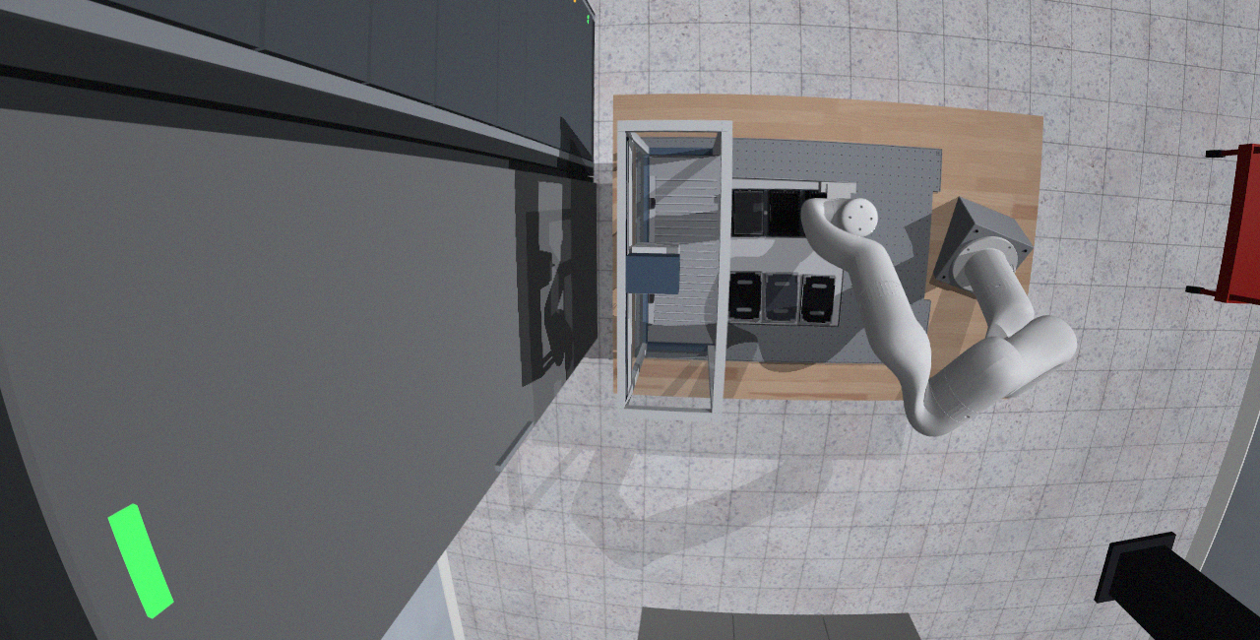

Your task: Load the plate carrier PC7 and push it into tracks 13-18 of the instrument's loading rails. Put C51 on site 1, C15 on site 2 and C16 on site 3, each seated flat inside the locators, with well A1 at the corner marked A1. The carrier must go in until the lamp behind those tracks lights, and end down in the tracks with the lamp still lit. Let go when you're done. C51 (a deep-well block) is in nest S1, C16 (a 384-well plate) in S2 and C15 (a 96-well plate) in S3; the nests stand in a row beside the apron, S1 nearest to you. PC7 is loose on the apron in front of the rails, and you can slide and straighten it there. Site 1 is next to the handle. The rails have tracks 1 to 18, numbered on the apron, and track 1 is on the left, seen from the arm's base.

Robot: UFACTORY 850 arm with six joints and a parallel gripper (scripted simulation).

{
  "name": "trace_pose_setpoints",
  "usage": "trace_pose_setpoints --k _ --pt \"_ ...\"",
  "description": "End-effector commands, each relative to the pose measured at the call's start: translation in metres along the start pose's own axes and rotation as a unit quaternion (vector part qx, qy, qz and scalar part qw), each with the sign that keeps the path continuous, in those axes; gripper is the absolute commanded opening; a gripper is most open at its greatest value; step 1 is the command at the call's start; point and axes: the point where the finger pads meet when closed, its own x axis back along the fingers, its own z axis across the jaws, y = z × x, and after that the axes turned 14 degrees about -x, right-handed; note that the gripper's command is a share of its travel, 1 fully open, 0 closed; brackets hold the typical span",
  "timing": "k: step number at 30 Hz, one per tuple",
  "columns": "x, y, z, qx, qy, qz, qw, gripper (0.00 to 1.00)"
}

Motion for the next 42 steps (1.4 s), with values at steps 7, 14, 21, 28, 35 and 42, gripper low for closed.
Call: trace_pose_setpoints --k 7,14,21,28,35,42 --pt "0.001 0.0 -0.001 0.0 -0.001 0.0 1.0 1.0" --pt "0.001 0.0 -0.001 0.0 -0.001 0.0 1.0 1.0" --pt "0.011 0.0 -0.001 0.0 -0.001 0.0 1.0 1.0" --pt "0.022 0.0 -0.001 0.0 -0.001 0.0 1.0 1.0" --pt "0.031 0.0 -0.001 0.0 -0.001 0.0 1.0 1.0" --pt "0.042 0.0 -0.001 0.0 -0.001 0.0 1.0 1.0"
